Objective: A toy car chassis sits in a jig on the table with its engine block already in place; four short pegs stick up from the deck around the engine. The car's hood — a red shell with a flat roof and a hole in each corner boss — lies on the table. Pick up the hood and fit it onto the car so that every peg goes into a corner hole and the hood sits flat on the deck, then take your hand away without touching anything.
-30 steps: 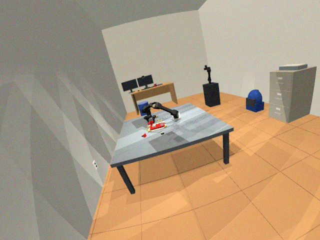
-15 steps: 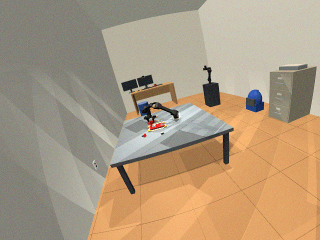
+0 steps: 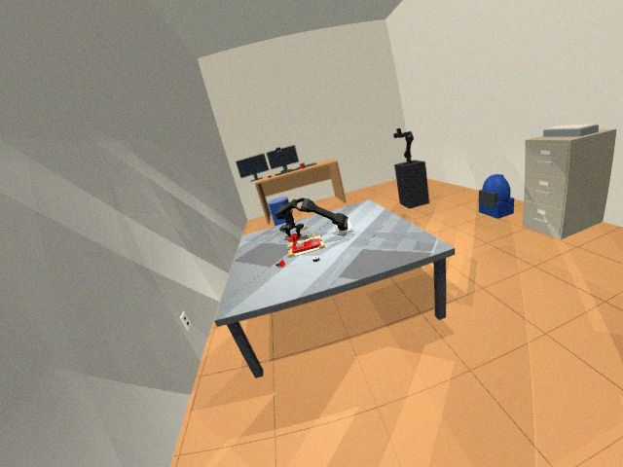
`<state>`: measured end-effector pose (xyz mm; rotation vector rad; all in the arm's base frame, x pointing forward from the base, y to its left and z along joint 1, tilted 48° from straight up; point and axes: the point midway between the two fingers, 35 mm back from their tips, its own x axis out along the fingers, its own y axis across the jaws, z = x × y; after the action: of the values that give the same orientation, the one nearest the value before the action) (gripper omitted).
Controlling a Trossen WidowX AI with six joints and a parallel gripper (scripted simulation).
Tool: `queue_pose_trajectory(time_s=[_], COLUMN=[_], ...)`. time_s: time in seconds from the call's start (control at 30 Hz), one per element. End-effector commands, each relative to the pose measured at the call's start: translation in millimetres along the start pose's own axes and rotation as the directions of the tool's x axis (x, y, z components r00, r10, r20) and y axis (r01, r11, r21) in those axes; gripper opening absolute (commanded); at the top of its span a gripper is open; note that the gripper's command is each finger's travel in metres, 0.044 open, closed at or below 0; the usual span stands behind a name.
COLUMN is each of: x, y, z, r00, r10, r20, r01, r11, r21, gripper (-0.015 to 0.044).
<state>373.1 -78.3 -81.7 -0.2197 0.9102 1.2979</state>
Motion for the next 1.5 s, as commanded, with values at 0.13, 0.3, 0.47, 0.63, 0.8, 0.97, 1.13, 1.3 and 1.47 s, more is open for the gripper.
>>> queue_pose_trajectory(time_s=[0.13, 0.3, 0.47, 0.63, 0.8, 0.97, 1.13, 1.3, 1.47], x=[-25.4, -47.0, -67.1, -82.2, -89.7, -91.7, -93.8, -95.1, -95.7], y=[-0.9, -0.9, -0.8, -0.7, -0.7, 3.6, 14.2, 26.2, 39.6], z=[-0.7, -0.9, -1.0, -1.1, -1.1, 12.8, 35.3, 57.0, 77.8], r00=[1.0, 1.0, 1.0, 1.0, 1.0, 1.0, 1.0, 1.0, 1.0], r10=[-0.006, -0.006, -0.006, -0.006, -0.006, -0.017, -0.016, -0.014, -0.013], r20=[-0.005, -0.006, -0.007, -0.008, -0.008, -0.006, -0.008, -0.009, -0.01], r01=[0.006, 0.006, 0.006, 0.006, 0.006, 0.017, 0.017, 0.017, 0.016], r11=[1.0, 1.0, 1.0, 1.0, 1.0, 0.998, 0.984, 0.954, 0.91], r21=[-0.008, -0.007, -0.007, -0.007, -0.007, 0.057, 0.179, 0.299, 0.414], gripper=[0.0, 0.0, 0.0, 0.0, 0.0, 0.0, 0.0, 0.0, 0.0])
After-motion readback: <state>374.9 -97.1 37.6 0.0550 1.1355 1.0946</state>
